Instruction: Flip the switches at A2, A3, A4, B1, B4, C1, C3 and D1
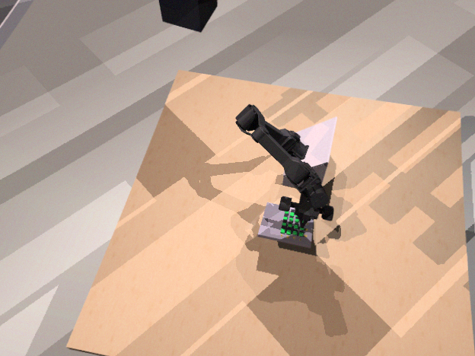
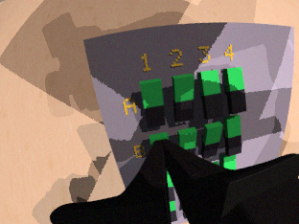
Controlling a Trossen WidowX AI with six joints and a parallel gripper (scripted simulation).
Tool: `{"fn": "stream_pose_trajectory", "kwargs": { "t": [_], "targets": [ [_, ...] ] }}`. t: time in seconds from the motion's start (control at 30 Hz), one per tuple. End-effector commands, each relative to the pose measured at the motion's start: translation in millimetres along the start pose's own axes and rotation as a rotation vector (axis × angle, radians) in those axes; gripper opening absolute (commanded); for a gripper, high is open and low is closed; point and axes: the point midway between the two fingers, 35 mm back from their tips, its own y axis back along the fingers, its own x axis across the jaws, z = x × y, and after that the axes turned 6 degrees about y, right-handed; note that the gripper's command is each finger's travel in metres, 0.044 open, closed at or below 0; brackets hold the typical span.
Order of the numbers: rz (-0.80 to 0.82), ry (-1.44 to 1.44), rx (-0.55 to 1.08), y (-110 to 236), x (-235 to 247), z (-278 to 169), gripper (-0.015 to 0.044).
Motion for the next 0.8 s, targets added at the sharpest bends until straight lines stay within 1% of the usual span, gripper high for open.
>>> {"fn": "stream_pose_trajectory", "kwargs": {
  "t": [0.0,0.63,0.7,0.77],
  "targets": [
    [0.003,0.005,0.001,-1.1,0.6,-0.3,0.0],
    [0.003,0.005,0.001,-3.6,0.6,-0.2,0.0],
    [0.003,0.0,-0.003,7.6,1.2,0.3,0.0],
    [0.006,0.003,-0.013,37.3,2.7,-0.5,0.0]
  ]
}}
